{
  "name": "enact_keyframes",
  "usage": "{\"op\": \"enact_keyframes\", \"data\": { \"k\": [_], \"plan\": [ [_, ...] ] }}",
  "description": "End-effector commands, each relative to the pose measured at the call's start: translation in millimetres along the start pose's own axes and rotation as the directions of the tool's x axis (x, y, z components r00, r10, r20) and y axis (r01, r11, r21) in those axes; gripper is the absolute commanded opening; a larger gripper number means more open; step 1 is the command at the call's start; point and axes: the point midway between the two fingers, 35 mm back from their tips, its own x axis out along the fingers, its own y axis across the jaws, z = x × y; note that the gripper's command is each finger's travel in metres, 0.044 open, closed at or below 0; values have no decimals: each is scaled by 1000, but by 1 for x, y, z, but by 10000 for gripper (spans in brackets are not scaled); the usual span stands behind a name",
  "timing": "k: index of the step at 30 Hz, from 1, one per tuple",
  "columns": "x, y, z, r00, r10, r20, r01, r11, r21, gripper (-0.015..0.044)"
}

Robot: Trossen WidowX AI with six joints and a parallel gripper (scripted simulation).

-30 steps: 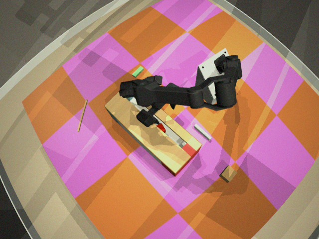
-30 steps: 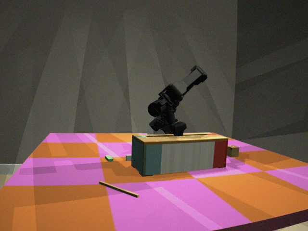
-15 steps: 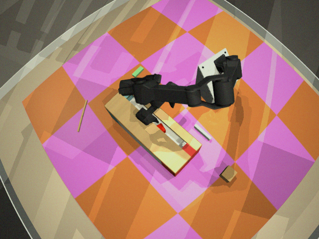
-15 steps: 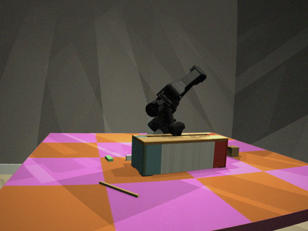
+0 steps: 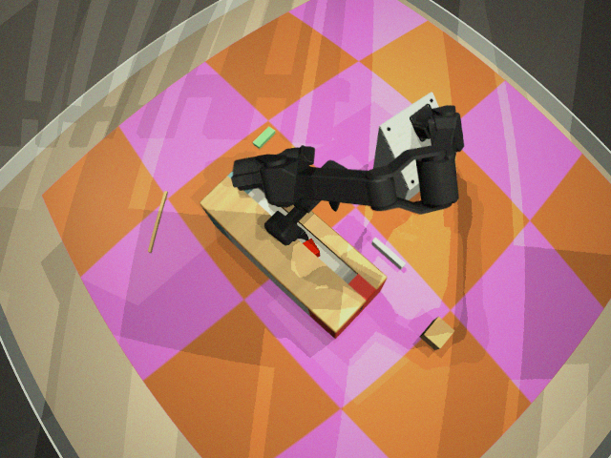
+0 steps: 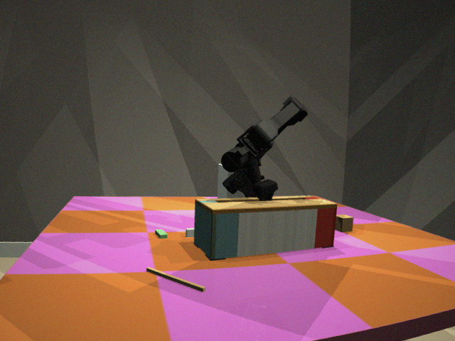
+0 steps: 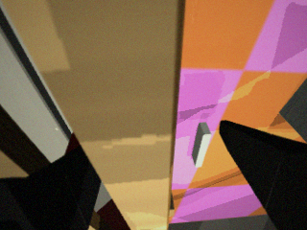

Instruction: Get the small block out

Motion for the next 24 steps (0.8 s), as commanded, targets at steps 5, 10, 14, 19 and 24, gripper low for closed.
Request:
{"op": "enact_keyframes", "data": {
  "k": [5,10,14,19,24],
  "plan": [
    [3,-1,-9,1000,2,-3,-2,1000,3,400],
    [3,-1,-7,1000,2,-3,-2,1000,3,400],
    [1,-1,-1,1000,2,-3,-2,1000,3,400],
    [1,-1,-1,1000,2,-3,-2,1000,3,400],
    [2,-1,-5,1000,2,-3,-2,1000,3,400]
  ]
}}
